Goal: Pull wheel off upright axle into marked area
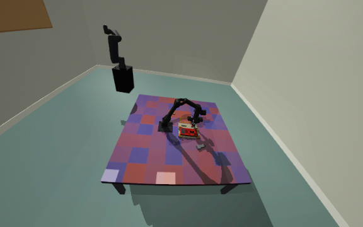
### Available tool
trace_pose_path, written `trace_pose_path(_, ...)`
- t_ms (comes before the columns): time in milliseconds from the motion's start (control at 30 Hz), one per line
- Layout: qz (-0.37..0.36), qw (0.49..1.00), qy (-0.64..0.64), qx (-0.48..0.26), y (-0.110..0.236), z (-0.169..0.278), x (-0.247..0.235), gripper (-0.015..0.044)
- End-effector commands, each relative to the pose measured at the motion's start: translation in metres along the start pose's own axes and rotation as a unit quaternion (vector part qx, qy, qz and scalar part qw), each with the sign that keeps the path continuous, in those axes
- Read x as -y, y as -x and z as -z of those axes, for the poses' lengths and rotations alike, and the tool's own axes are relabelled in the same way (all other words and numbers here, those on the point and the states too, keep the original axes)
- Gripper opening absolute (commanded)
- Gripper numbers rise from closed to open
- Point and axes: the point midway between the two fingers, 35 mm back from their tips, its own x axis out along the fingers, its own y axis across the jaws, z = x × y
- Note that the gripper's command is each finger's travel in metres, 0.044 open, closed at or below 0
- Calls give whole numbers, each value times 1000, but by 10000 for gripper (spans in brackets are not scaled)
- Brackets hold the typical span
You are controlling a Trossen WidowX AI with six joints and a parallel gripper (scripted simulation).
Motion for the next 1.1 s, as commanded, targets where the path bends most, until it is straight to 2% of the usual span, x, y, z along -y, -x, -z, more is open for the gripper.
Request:
trace_pose_path(0,0,1000,0,0,1,0,0,4)
trace_pose_path(1067,0,1000,0,1,12,0,-1,0)
